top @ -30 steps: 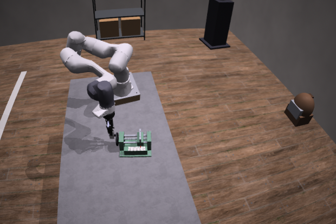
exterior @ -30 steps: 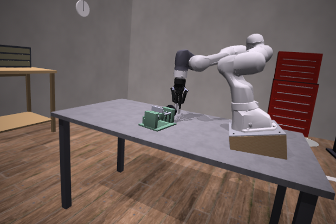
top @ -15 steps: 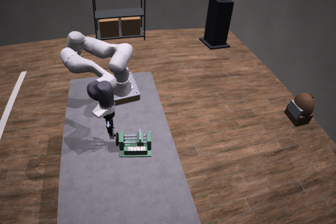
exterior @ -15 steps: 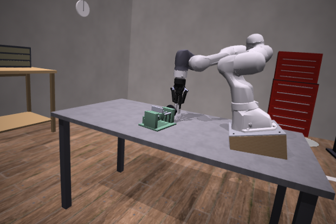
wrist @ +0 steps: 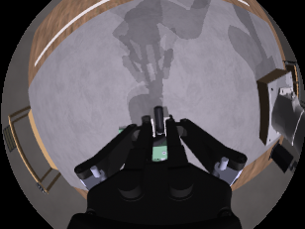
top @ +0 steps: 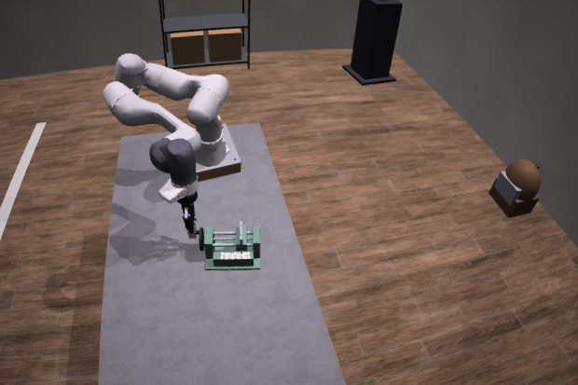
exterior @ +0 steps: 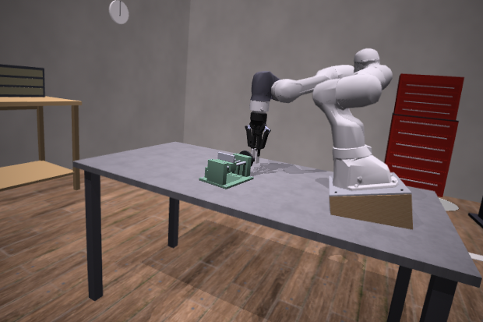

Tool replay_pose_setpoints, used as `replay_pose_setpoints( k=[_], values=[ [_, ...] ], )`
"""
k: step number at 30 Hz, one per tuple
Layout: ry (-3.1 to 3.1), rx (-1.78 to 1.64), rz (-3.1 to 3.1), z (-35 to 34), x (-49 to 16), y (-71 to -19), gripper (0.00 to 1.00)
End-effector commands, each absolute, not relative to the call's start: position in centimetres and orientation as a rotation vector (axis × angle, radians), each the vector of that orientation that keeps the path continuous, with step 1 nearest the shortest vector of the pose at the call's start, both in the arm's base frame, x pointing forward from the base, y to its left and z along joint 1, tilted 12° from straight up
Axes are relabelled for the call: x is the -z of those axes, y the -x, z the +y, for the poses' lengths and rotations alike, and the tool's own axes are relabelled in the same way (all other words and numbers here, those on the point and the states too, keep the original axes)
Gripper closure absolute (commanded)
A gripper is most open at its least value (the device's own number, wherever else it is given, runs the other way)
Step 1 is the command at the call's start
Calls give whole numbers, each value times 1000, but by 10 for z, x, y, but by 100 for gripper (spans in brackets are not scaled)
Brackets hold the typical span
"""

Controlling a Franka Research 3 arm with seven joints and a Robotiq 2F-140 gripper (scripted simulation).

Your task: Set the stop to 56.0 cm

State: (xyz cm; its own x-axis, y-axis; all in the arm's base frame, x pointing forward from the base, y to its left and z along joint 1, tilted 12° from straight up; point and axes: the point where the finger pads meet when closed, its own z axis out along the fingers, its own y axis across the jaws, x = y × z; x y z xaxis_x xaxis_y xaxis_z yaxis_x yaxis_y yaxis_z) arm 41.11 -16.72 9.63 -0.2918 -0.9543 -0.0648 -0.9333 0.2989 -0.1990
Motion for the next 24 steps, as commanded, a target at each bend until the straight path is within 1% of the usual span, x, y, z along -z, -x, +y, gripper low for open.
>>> replay_pose_setpoints(
  k=[1,24],
  values=[
    [1756,181,2385,-167,-98,-411,96],
    [1756,181,2385,-167,-105,-412,96]
  ],
)
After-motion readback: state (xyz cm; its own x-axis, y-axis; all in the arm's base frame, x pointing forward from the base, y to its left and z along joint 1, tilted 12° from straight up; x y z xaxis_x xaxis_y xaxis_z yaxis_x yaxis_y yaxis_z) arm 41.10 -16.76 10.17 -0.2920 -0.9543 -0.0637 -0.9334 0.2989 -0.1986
